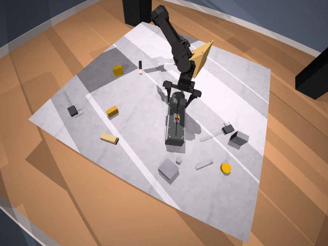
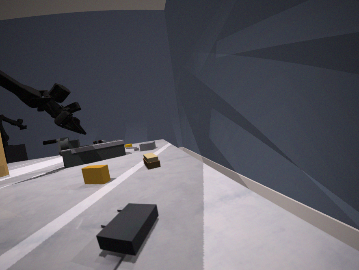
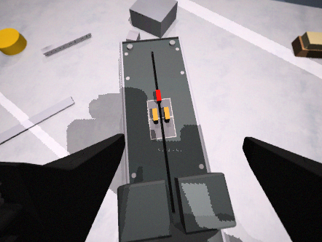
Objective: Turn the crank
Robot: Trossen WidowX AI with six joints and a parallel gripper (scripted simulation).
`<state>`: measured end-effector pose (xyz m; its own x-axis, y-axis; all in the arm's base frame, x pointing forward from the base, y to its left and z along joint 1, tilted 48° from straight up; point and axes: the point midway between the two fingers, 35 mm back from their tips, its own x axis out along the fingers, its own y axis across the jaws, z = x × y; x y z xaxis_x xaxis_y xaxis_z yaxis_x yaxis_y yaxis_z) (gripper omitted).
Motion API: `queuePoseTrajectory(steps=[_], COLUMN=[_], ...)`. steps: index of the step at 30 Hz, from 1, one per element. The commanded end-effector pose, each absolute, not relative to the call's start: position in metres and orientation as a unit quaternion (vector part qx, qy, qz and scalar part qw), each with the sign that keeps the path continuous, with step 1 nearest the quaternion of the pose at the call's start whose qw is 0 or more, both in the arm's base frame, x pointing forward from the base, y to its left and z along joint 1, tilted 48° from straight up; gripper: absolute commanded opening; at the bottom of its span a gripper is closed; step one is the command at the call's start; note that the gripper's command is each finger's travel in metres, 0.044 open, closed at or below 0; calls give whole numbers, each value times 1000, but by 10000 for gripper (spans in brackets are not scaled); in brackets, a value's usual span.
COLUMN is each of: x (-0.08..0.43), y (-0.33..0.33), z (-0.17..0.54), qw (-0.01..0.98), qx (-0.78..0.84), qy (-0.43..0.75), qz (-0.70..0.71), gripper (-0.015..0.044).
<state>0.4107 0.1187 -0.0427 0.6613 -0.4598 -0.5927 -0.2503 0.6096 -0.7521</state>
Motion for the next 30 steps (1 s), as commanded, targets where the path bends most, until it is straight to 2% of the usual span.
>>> queuePoseTrajectory(steps=[1,13,24,30], x=[411,412,410,380], y=[121,122,165,164], z=[-42,-41,0,10], qw=[803,803,803,803], qx=[-436,-435,-435,-436], qy=[401,401,402,406], qz=[-61,-61,-63,-40], gripper=[440,440,440,440])
